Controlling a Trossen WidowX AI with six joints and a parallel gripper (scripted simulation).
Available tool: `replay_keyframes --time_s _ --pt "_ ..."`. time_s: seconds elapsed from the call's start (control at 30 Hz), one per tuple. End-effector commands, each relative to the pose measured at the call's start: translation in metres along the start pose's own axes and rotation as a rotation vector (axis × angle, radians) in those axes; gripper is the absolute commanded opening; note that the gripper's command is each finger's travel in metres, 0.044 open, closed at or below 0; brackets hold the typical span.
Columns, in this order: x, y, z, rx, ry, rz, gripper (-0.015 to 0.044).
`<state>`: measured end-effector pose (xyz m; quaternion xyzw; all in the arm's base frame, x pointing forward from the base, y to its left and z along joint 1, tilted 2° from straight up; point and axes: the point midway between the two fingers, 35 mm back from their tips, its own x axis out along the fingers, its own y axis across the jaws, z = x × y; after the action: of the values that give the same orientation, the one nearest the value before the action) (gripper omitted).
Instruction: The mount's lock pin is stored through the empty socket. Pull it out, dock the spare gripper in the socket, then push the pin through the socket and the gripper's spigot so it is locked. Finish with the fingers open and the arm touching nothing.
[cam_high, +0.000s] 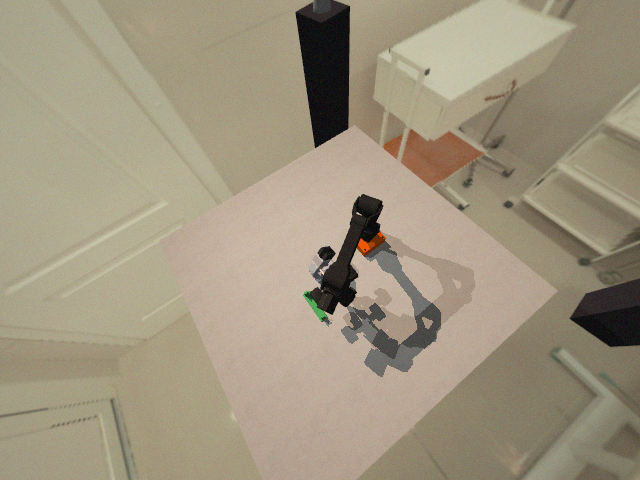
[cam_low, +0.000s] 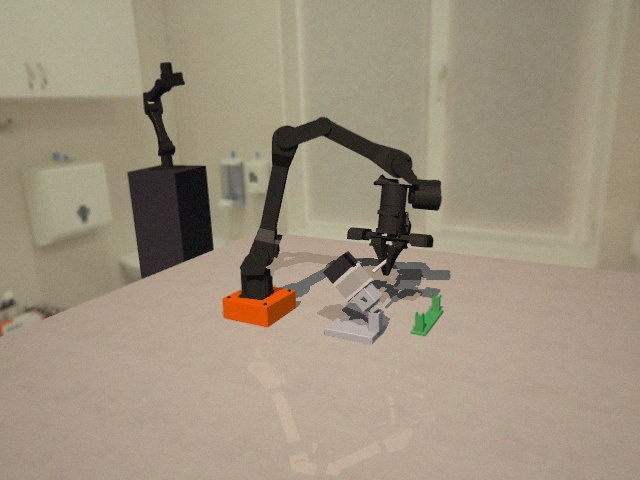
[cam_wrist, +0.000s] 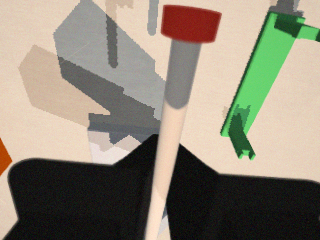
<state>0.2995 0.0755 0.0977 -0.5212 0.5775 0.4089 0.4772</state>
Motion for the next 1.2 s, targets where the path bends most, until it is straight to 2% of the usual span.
replay_keyframes --time_s 0.0,0.33,1.17 --pt "0.01 0.001 0.003 0.002 -0.002 0.003 0.0" --pt "0.05 0.002 0.013 0.003 -0.003 0.007 0.0" --pt "0.049 0.001 -0.003 0.003 -0.004 0.013 0.0"
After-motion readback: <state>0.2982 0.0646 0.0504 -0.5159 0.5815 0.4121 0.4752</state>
